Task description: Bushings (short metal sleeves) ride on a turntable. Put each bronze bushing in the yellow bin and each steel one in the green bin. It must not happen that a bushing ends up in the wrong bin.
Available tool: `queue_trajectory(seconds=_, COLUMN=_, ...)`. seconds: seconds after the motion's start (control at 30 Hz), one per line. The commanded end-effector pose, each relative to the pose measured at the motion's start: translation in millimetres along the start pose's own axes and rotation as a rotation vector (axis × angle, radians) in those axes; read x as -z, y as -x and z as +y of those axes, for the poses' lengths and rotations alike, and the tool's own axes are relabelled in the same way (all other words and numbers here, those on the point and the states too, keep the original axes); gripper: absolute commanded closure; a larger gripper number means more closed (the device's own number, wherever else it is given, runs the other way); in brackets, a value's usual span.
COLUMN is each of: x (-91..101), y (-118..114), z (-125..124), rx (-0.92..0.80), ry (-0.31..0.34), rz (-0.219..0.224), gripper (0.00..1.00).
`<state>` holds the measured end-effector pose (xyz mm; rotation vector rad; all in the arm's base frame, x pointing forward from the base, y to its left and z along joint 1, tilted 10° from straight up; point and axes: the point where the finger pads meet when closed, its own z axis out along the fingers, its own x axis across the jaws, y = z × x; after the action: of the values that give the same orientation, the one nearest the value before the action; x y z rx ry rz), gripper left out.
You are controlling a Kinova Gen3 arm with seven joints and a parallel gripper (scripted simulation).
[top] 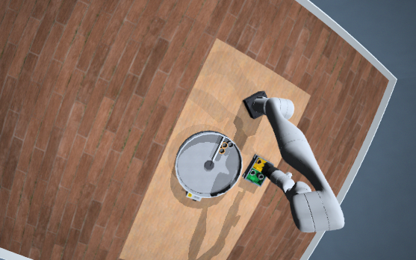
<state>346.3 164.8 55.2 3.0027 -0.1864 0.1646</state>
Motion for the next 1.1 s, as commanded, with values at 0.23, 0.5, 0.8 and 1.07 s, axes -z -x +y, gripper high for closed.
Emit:
queue_trajectory(seconds=0.23, x=45.8, y=-10.5, z=-0.5, rx=-0.012, ry=-0.014, rz=0.029, gripper=0.53)
queue_trajectory(seconds=0.5, x=45.2, y=-10.0, z=-0.8, rx=-0.011, ry=-0.013, rz=0.027, gripper=0.53)
queue_trajectory(seconds=0.8, x=45.2, y=-10.0, z=-0.8, rx=-0.011, ry=-0.013, rz=0.027, gripper=0.53)
queue_trajectory(seconds=1.07, x=45.2, y=-10.0, z=-0.8, rx=-0.011, ry=-0.013, rz=0.027, gripper=0.53)
